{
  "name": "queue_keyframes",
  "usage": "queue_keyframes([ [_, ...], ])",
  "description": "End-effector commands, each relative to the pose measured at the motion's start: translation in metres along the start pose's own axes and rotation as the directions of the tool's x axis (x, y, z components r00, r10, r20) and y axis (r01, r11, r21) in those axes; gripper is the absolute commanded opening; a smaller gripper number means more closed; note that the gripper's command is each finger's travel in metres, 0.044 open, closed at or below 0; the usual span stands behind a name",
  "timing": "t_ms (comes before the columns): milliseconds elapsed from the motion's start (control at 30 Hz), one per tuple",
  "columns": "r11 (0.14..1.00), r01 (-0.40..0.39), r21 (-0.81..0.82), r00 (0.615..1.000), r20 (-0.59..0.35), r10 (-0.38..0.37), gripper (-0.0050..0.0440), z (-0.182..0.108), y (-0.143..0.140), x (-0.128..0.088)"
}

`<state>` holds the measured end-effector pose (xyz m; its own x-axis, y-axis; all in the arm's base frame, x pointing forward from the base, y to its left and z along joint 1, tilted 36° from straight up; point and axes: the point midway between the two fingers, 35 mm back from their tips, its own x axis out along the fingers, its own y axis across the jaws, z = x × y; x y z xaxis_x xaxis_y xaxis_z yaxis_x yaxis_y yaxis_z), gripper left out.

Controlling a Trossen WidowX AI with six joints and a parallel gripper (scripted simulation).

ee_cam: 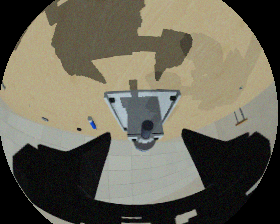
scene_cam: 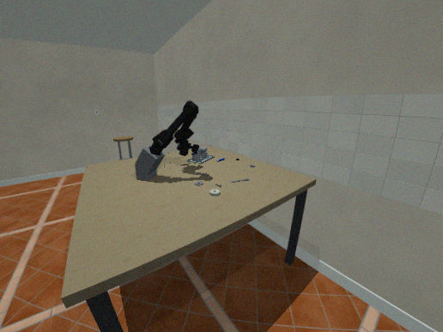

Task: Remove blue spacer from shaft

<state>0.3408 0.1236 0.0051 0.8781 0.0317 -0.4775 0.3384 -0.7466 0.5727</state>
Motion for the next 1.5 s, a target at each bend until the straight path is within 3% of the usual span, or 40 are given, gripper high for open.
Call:
queue_keyframes([
  [0, 1.000, 0.001, -0.005, 1.000, 0.003, -0.001, 0.0440, 0.001, 0.000, 0.007],
  [533, 1.000, 0.001, -0.005, 1.000, 0.002, 0.000, 0.0440, 0.001, 0.000, 0.029],
  [1467, 1.000, 0.000, -0.005, 1.000, 0.002, 0.000, 0.0440, 0.001, 0.000, 0.030],
])
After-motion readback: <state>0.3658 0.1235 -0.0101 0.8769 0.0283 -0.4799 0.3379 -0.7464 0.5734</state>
